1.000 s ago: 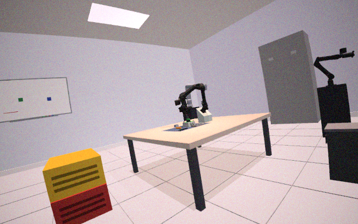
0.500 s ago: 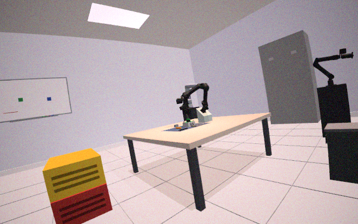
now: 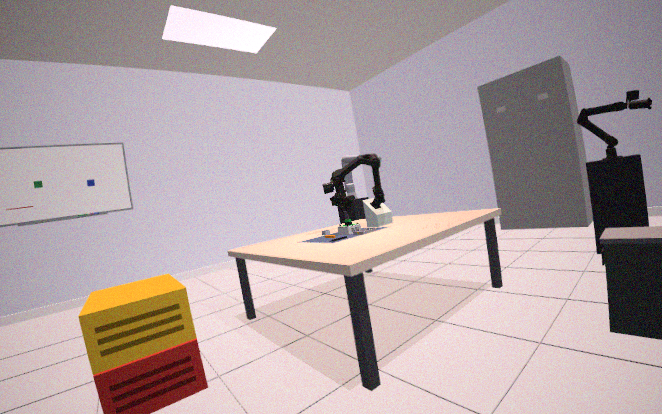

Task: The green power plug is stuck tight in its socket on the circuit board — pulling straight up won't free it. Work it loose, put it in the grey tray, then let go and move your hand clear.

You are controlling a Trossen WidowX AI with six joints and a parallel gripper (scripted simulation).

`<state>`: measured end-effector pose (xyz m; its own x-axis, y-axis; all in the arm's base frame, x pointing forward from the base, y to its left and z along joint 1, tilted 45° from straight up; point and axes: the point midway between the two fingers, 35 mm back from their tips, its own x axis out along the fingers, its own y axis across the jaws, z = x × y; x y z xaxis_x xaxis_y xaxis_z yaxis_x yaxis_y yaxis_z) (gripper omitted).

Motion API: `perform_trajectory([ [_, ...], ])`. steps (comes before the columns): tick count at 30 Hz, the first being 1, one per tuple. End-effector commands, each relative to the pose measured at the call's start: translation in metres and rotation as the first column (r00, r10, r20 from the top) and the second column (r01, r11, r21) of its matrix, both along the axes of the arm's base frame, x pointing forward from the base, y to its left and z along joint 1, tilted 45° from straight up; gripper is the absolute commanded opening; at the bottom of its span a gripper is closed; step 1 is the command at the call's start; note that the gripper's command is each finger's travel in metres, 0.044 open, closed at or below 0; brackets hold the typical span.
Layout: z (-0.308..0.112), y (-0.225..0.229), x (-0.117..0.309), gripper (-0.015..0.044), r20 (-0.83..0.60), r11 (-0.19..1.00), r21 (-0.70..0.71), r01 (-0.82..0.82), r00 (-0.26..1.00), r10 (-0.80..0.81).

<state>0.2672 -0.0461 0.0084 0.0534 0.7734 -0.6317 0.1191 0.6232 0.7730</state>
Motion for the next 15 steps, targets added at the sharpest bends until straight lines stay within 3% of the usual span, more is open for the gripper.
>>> perform_trajectory([
  [1, 0.0121, -0.0074, -0.0015, 0.0, -0.014, 0.994, -0.11, 0.023, 1.0, -0.024],
  [15, 0.0095, -0.0049, -0.0013, 0.0, -0.013, 0.994, -0.11, 0.023, 1.0, -0.024],
])
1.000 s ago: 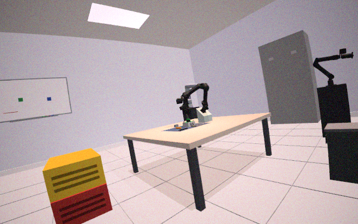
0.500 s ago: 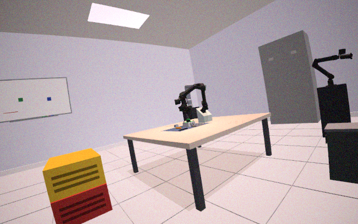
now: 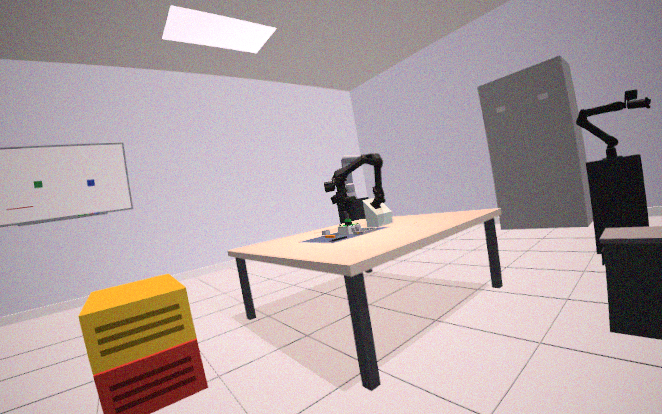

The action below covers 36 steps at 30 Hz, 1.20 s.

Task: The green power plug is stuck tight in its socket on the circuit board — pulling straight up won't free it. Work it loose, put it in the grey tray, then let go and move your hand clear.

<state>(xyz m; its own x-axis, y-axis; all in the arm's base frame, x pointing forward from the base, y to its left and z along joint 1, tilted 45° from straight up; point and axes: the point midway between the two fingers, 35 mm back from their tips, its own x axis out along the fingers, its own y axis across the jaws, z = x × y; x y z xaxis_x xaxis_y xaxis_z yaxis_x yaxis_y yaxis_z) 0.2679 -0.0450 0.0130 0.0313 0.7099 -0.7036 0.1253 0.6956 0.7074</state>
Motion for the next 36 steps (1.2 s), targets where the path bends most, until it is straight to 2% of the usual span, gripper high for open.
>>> perform_trajectory([
  [1, 0.003, -0.004, -0.002, 0.0, 0.007, 0.999, -0.015, 0.036, 0.999, -0.036],
  [5, -0.004, 0.003, -0.001, 0.0, 0.007, 0.999, -0.014, 0.036, 0.999, -0.036],
  [14, -0.004, 0.003, -0.001, 0.0236, 0.007, 0.999, -0.014, 0.036, 0.999, -0.036],
  [15, -0.004, 0.003, -0.001, 0.0249, 0.007, 0.999, -0.014, 0.036, 0.999, -0.036],
  [36, -0.019, 0.018, 0.0, 0.0249, 0.007, 0.999, -0.013, 0.036, 0.999, -0.036],
])
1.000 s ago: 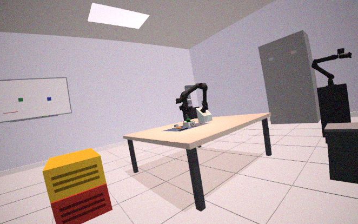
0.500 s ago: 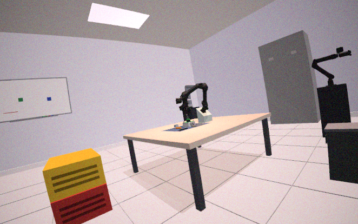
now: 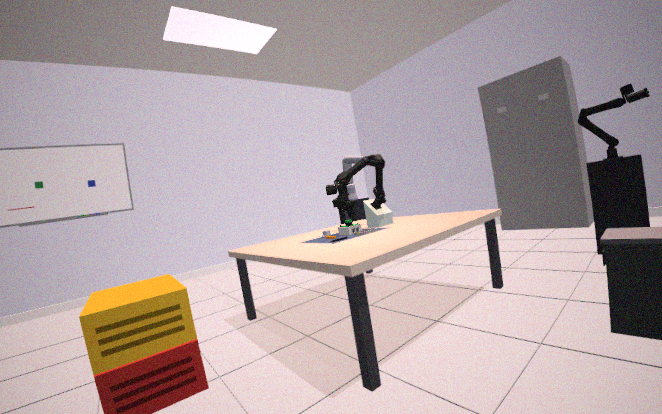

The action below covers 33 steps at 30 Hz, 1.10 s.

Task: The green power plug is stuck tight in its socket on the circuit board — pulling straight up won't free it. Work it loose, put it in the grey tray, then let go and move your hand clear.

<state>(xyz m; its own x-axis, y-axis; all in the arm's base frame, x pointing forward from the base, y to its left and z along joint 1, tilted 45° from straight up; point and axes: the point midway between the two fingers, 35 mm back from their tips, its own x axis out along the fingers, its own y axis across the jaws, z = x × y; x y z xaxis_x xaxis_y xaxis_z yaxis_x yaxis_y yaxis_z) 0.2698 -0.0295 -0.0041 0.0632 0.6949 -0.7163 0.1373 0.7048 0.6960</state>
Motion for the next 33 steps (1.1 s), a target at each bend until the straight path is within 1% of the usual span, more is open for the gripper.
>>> perform_trajectory([
  [1, -0.002, 0.002, -0.002, 0.0249, -0.007, 1.0, 0.006, 0.004, 1.0, -0.004],
  [2, -0.002, 0.002, -0.002, 0.0249, -0.007, 1.0, 0.006, 0.004, 1.0, -0.004],
  [11, -0.002, 0.002, -0.002, 0.0013, -0.007, 1.0, 0.006, 0.004, 1.0, -0.004],
  [12, -0.002, 0.002, -0.002, 0.0, -0.007, 1.0, 0.006, 0.004, 1.0, -0.004],
  [22, -0.002, 0.002, -0.002, 0.0, -0.007, 1.0, 0.006, 0.004, 1.0, -0.004],
  [26, 0.005, -0.004, -0.002, 0.0, -0.008, 1.0, 0.002, 0.004, 1.0, -0.004],
  [33, 0.017, -0.005, -0.002, 0.0, -0.02, 0.997, -0.083, -0.001, 1.0, 0.0],
])
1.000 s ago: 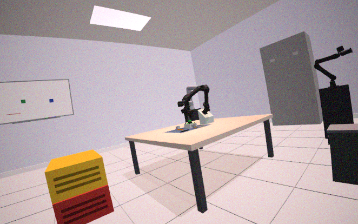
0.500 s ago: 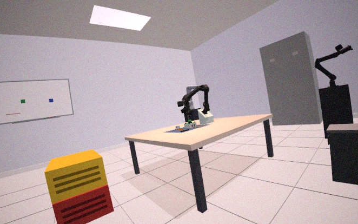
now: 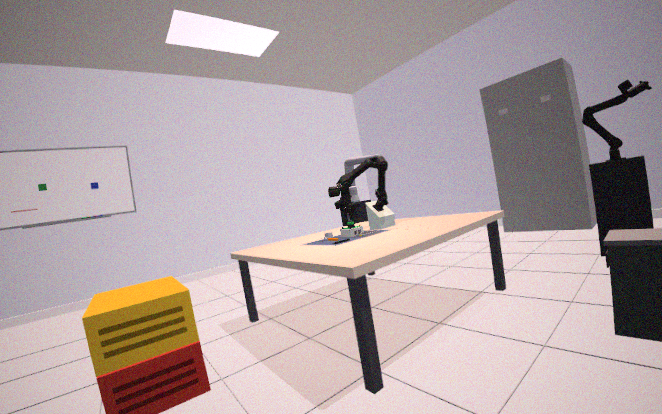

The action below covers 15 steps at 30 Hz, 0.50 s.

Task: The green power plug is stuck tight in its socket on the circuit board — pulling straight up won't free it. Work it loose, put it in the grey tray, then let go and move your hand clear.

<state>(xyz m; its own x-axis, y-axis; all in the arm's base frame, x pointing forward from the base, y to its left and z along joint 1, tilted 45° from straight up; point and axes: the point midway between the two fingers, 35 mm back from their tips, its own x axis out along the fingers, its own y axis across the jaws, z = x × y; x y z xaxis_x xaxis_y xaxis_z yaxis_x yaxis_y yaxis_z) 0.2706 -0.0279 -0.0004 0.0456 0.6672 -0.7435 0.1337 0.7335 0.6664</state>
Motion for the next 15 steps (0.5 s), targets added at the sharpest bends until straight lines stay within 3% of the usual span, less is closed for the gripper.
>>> perform_trajectory([
  [1, 0.013, -0.007, -0.003, 0.0, -0.009, 0.999, -0.044, 0.014, 1.0, -0.014],
  [10, 0.0, -0.02, -0.005, 0.0, 0.018, 0.986, 0.164, 0.025, 0.999, -0.028],
  [15, 0.002, -0.02, -0.005, 0.0, 0.017, 0.988, 0.153, 0.024, 0.999, -0.027],
])
